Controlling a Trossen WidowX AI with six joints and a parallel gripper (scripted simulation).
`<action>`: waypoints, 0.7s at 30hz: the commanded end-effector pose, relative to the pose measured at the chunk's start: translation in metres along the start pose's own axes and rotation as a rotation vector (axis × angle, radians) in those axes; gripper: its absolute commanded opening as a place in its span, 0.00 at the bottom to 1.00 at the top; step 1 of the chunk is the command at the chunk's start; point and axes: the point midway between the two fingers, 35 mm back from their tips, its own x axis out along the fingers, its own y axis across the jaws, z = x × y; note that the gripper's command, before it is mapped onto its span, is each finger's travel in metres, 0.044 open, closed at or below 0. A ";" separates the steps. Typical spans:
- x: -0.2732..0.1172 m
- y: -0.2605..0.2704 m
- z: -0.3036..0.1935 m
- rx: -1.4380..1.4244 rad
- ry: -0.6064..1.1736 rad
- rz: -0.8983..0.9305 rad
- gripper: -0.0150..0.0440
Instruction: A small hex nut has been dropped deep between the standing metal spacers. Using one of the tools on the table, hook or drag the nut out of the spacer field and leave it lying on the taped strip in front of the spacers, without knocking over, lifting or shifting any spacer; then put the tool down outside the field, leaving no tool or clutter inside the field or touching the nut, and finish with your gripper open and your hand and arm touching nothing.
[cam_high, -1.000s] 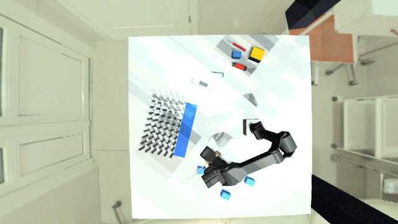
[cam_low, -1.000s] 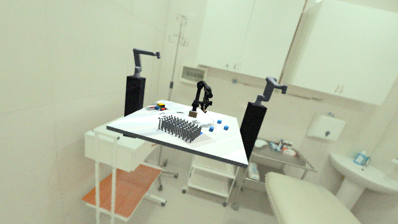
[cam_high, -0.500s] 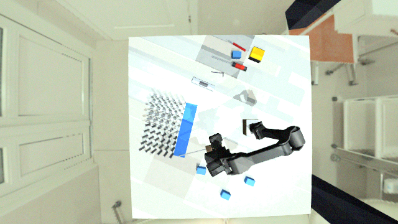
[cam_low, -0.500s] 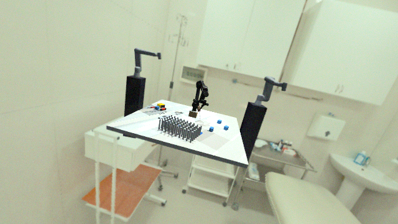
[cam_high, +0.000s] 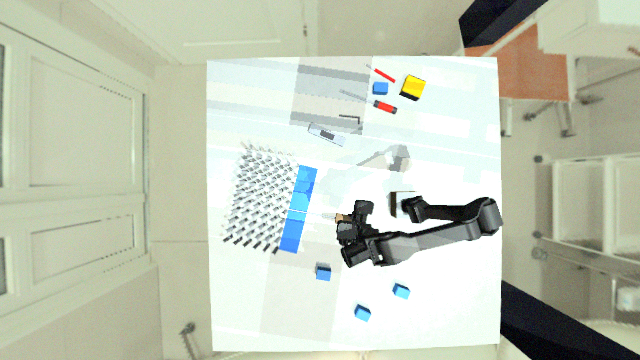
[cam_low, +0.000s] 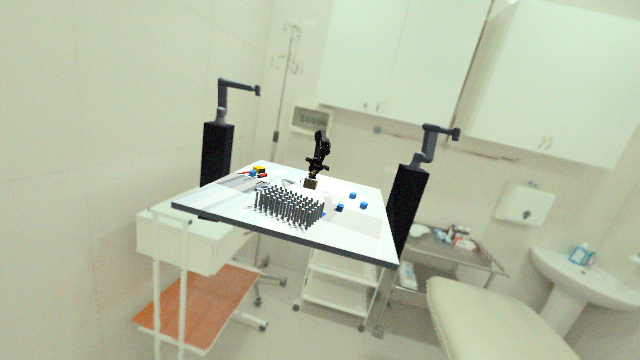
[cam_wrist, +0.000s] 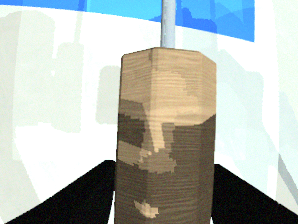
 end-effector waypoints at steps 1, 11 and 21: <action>0.000 -0.007 0.001 0.070 -0.025 -0.016 0.25; 0.015 -0.003 0.000 0.071 -0.025 -0.016 0.25; 0.075 0.011 -0.014 0.072 -0.026 -0.017 0.25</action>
